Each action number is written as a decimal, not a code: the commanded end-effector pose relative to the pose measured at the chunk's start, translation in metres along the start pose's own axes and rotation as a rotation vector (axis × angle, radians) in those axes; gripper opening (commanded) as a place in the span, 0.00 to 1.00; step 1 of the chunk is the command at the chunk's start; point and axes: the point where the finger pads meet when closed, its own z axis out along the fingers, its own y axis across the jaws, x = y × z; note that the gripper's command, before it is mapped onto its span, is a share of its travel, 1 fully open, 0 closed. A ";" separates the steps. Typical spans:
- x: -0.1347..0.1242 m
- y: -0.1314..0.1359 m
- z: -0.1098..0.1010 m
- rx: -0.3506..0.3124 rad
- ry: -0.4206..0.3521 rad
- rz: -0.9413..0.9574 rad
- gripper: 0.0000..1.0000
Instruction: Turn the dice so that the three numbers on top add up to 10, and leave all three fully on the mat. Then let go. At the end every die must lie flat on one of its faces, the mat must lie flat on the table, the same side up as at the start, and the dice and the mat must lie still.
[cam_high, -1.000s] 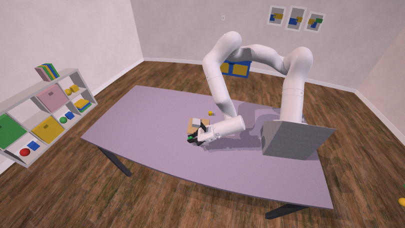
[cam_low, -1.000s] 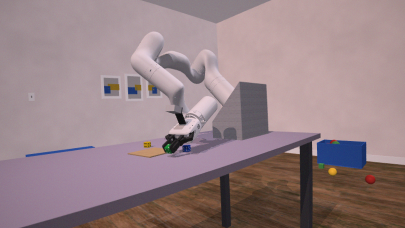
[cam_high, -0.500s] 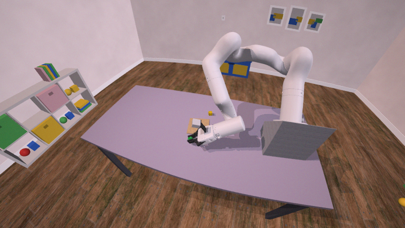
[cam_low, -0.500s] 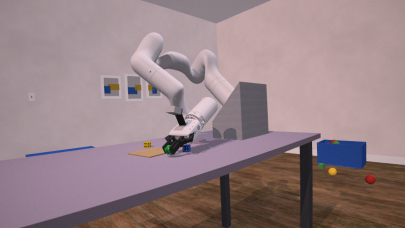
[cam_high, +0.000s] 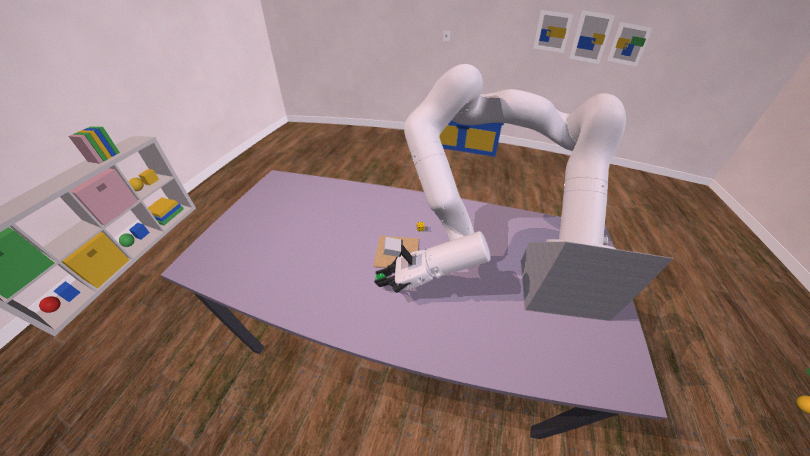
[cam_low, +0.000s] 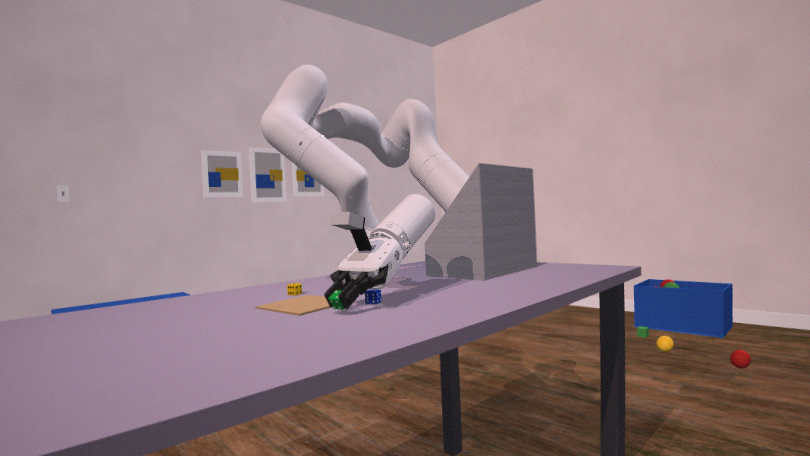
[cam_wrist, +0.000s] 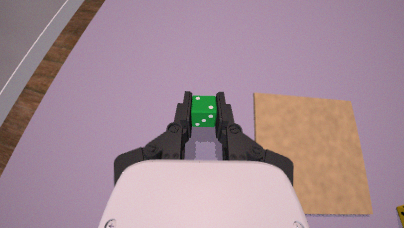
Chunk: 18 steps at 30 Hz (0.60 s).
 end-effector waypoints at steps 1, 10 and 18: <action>0.001 0.000 0.000 0.000 0.001 0.000 0.21; 0.001 0.000 0.000 0.000 0.001 0.000 0.21; -0.001 0.000 0.001 0.000 0.001 0.000 0.21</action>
